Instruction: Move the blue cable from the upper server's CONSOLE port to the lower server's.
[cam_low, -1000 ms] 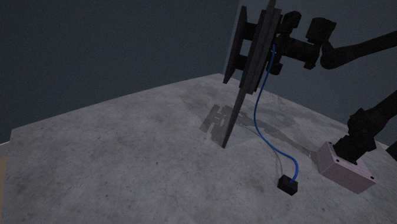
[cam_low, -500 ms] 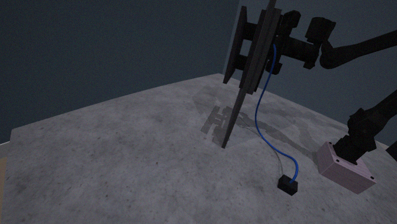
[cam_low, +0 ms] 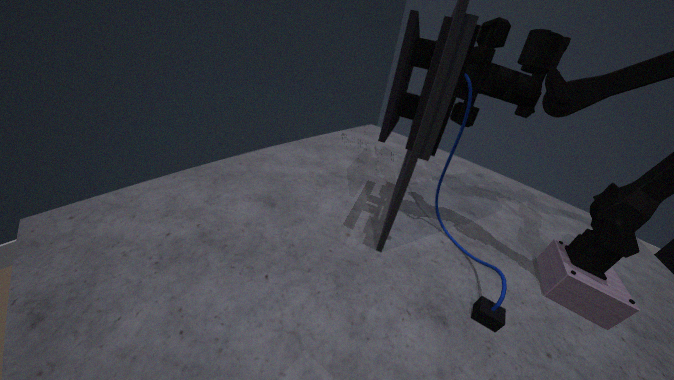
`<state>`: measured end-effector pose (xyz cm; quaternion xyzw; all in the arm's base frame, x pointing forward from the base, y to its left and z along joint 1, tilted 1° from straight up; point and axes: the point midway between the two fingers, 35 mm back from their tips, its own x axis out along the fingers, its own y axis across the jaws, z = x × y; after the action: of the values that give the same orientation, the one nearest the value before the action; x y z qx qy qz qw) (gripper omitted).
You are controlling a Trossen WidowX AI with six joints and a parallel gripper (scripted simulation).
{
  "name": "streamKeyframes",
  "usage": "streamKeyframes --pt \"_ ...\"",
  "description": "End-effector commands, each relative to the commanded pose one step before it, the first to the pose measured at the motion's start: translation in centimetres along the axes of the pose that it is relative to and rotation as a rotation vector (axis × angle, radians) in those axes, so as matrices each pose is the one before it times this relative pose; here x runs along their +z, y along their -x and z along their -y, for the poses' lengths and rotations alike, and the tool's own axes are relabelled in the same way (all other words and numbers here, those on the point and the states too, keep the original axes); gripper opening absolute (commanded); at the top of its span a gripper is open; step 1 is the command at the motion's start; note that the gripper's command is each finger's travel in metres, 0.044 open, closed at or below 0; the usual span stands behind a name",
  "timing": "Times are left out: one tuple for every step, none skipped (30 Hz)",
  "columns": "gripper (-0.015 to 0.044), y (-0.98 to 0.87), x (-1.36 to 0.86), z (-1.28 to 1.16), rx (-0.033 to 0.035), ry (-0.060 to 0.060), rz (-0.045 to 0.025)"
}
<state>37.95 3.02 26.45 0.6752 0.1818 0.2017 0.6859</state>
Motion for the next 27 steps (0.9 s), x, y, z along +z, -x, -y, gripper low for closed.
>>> streamKeyframes --pt "0.0052 0.002 -0.011 0.065 -0.00160 -0.0015 -0.00057" --pt "0.0046 0.000 0.000 0.000 0.00000 0.0000 0.00000" --pt "0.0039 0.000 0.000 0.000 0.00000 0.0000 0.00000" --pt "0.0032 0.000 0.000 0.000 0.00000 0.0000 0.00000" --pt "0.0026 0.000 0.000 0.000 0.00000 0.0000 0.00000" --pt "0.0019 0.000 0.000 0.000 0.00000 0.0000 0.00000" --pt "0.0012 0.000 0.000 0.000 0.00000 0.0000 0.00000" --pt "0.0006 0.000 0.000 0.000 0.00000 0.0000 0.00000" --pt "0.0000 0.000 0.000 0.000 0.00000 0.0000 0.00000" --pt "0.0000 0.000 0.000 0.000 0.00000 0.0000 0.00000" --pt "0.0000 0.000 0.000 0.000 0.00000 0.0000 0.00000" --pt "0.0000 -0.008 0.002 -0.002 0.00022 0.0002 0.00019" --pt "0.0000 -0.024 0.006 -0.007 0.00066 0.0005 0.00058" --pt "0.0000 -0.031 0.008 -0.009 0.00088 0.0007 0.00077" --pt "0.0000 -0.049 0.012 -0.014 0.00139 0.0010 0.00120" --pt "0.0000 -0.045 0.010 -0.013 0.00126 0.0009 0.00109" --pt "0.0000 -0.027 0.006 -0.008 0.00077 0.0006 0.00067" --pt "0.0000 0.064 -0.020 0.001 -0.00003 0.0000 0.00003" --pt "0.0000 0.191 -0.060 0.005 -0.00010 0.0000 0.00008" --pt "0.0000 0.172 -0.065 0.002 -0.00008 0.0000 0.00008" --pt "0.0000 0.060 -0.023 0.001 -0.00003 0.0000 0.00003" --pt "0.0000 0.050 -0.014 0.001 -0.00005 0.0000 0.00000" --pt "0.0000 0.022 -0.006 0.001 -0.00002 0.0000 0.00000" --pt "0.0000 0.071 -0.007 0.002 -0.00007 0.0000 0.00000" --pt "0.0000 0.053 -0.006 0.001 -0.00005 0.0000 0.00000" --pt "0.0000 0.072 -0.018 0.001 -0.00007 0.0000 0.00000" --pt "0.0000 0.039 -0.010 0.001 -0.00004 0.0000 0.00000"
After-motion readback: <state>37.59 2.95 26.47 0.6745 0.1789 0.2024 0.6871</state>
